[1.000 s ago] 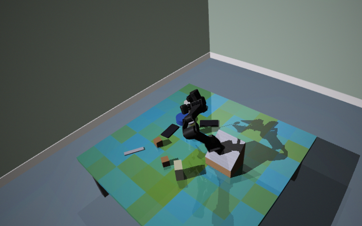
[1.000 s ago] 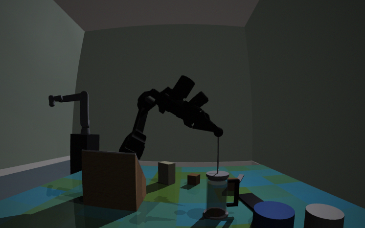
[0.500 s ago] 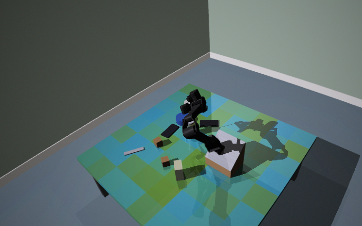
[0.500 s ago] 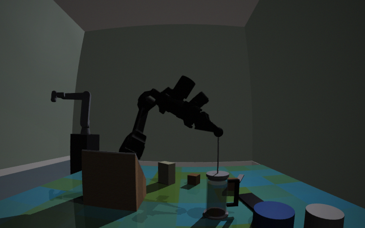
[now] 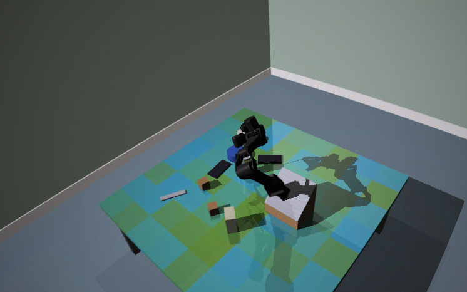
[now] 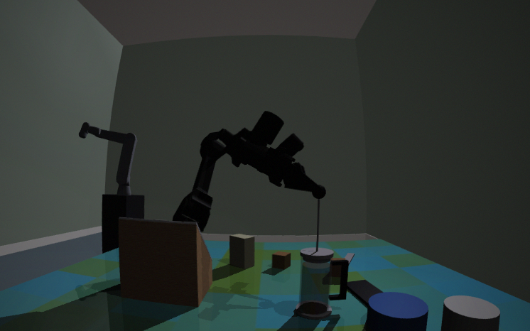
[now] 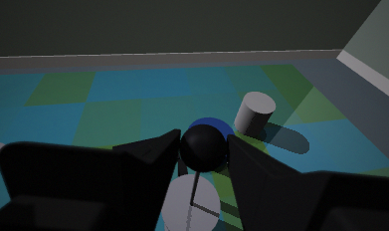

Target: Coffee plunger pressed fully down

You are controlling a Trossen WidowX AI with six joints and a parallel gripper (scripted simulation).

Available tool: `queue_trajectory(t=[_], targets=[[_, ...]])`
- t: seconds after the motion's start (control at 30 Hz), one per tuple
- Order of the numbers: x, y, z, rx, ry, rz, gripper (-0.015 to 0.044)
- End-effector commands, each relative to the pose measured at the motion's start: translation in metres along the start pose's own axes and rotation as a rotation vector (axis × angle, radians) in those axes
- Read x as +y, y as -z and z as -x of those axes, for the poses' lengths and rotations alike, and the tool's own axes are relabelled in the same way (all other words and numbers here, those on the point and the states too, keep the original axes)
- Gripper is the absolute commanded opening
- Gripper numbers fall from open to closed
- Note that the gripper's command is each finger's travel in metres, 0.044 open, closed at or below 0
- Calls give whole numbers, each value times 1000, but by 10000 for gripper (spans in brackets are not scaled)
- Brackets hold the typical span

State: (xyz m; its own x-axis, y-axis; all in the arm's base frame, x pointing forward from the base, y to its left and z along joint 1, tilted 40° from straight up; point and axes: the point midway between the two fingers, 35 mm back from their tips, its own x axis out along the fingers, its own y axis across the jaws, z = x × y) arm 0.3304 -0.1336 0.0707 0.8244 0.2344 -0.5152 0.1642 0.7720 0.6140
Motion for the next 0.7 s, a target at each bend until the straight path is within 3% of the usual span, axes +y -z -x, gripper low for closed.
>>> queue_trajectory(t=[0.0,0.67], targets=[[-2,12,-7,19,6,-10,127],[-5,37,-29,21,8,-9,127]])
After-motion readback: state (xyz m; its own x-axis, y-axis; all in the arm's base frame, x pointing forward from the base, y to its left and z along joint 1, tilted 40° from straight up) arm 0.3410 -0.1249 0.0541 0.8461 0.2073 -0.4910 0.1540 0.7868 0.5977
